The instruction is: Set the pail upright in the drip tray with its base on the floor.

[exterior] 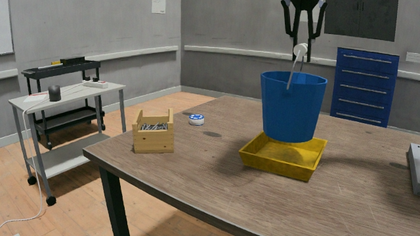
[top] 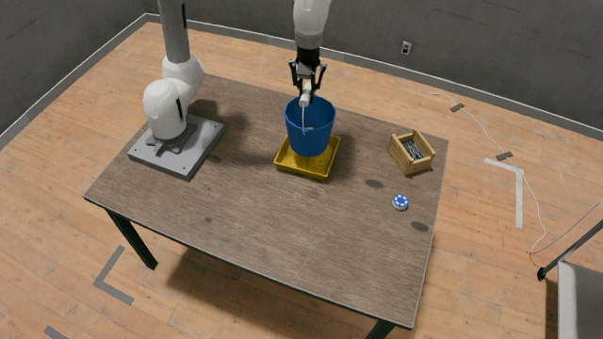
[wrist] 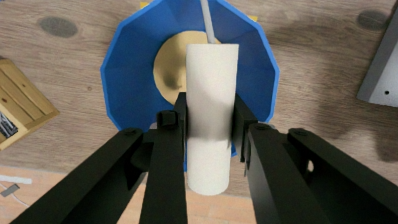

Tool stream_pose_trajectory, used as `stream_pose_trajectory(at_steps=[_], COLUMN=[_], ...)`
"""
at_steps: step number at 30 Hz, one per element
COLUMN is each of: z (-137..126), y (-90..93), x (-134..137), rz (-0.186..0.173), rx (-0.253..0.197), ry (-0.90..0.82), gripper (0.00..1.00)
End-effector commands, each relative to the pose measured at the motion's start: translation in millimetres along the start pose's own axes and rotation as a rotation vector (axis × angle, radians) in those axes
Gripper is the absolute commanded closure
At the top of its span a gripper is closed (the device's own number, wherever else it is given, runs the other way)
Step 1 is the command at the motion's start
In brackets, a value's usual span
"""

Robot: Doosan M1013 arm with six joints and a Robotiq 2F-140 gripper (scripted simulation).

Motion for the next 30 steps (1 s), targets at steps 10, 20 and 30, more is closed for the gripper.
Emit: stream_pose_trajectory(at_steps=[10,20,30], z=[-0.1,-0.1,-0.1], y=[-0.3,2.6,7.3], x=[-0.2,-0.2,-0.2], rz=[0.001,0.001,0.001], rx=[-0.001,-0.001,-0.001], ry=[0.000,0.000,0.000], gripper=[0.90,0.90,0.90])
Point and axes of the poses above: the point where the finger pads meet when closed, its own y axis out along the fingers, its own x axis across the jaws, z = x × y, the point moved 6 cm from there along -y, back along the fingers, and after that the axes turned 8 degrees about y, right-handed, at the moved point
